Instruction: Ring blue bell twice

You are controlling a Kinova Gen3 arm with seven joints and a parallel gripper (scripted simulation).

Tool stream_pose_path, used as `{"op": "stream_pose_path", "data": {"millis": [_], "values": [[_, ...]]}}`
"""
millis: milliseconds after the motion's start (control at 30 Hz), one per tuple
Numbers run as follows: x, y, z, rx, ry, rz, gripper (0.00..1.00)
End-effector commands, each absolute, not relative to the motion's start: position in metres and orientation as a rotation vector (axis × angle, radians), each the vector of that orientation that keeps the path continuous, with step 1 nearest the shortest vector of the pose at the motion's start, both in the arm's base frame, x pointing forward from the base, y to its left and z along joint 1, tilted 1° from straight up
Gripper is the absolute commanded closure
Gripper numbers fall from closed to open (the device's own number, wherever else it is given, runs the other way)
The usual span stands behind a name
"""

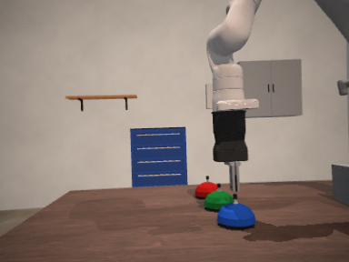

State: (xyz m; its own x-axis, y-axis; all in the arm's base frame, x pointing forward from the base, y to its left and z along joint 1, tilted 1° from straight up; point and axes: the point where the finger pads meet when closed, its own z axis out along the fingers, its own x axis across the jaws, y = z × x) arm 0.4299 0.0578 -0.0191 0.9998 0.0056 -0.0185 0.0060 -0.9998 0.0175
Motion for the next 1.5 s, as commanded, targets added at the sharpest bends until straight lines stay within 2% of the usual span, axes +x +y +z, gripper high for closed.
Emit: {"op": "stream_pose_path", "data": {"millis": [0,1467], "values": [[0.4306,0.0579,-0.0184,3.124,0.009,-0.026,0.83],[0.4304,0.0577,-0.0284,3.124,0.009,-0.026,0.83]]}}
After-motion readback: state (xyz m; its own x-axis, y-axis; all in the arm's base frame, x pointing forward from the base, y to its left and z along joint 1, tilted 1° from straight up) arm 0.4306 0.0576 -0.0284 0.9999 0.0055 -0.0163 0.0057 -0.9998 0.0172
